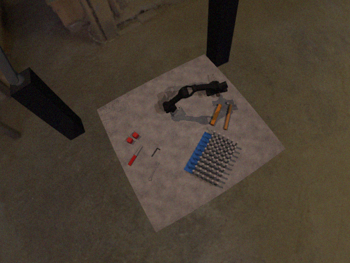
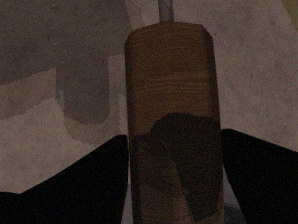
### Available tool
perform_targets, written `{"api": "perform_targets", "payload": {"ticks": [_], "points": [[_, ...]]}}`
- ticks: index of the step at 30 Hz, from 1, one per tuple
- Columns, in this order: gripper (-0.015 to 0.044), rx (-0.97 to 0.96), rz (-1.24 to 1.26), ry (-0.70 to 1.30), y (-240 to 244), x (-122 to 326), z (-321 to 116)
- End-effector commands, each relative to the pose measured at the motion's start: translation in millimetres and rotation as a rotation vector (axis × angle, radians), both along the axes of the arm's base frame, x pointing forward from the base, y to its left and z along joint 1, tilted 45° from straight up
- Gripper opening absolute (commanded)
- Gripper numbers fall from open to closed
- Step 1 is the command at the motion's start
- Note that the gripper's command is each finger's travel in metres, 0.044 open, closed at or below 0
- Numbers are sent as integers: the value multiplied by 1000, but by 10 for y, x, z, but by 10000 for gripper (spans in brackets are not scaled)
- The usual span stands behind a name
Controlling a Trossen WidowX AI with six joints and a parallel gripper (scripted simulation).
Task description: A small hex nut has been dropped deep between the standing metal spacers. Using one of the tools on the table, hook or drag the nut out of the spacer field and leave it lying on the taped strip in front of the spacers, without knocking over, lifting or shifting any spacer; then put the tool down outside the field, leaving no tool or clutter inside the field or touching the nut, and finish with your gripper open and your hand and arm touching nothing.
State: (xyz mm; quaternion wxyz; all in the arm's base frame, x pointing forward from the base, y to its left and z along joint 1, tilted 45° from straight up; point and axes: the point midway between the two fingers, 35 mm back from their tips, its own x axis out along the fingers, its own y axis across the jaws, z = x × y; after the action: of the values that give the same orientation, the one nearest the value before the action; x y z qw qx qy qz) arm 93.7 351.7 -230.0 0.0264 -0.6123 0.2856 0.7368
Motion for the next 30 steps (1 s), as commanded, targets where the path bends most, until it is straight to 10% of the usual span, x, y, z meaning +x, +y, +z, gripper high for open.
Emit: {"api": "perform_targets", "payload": {"ticks": [1, 30], "points": [[0, 4, 4, 1, -20, 0, -28], [0, 3, 4, 1, -187, -1, -181]]}}
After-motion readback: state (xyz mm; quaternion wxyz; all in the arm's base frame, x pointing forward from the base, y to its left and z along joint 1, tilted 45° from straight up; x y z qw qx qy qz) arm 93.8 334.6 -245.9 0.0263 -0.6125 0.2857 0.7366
